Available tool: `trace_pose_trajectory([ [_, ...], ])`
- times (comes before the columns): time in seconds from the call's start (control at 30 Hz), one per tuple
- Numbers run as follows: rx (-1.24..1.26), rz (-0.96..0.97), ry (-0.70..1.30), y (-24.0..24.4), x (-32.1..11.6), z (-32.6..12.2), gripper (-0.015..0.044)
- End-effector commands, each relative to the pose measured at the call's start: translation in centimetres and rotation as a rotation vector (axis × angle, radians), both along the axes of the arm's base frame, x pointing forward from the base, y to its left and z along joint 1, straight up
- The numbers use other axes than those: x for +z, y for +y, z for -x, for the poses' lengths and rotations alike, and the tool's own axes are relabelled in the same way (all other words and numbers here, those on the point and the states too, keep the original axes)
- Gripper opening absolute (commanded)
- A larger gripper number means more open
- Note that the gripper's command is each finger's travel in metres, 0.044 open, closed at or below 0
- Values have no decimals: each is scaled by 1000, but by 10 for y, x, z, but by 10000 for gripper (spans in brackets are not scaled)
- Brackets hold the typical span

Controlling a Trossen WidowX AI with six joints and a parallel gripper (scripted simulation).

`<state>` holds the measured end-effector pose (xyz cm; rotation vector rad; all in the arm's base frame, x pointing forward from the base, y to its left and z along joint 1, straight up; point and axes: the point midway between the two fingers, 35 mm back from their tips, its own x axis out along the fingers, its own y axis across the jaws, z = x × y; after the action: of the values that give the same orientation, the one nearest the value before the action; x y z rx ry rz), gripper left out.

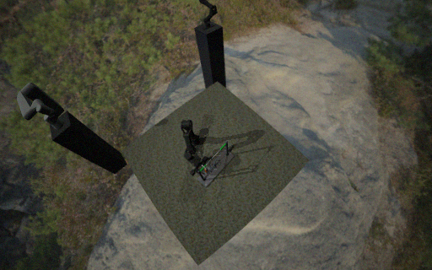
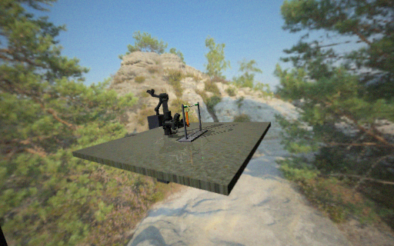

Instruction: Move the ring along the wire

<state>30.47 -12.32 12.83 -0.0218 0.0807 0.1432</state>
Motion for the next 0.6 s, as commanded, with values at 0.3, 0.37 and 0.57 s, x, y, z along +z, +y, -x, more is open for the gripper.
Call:
trace_pose_trajectory([
  [0.3, -4, 0, -9, 4, 0, -21, 160],
  [0.37, -4, 0, -9, 5, 0, -24, 160],
  [0.57, -4, -1, -11, 7, -1, -31, 160],
])
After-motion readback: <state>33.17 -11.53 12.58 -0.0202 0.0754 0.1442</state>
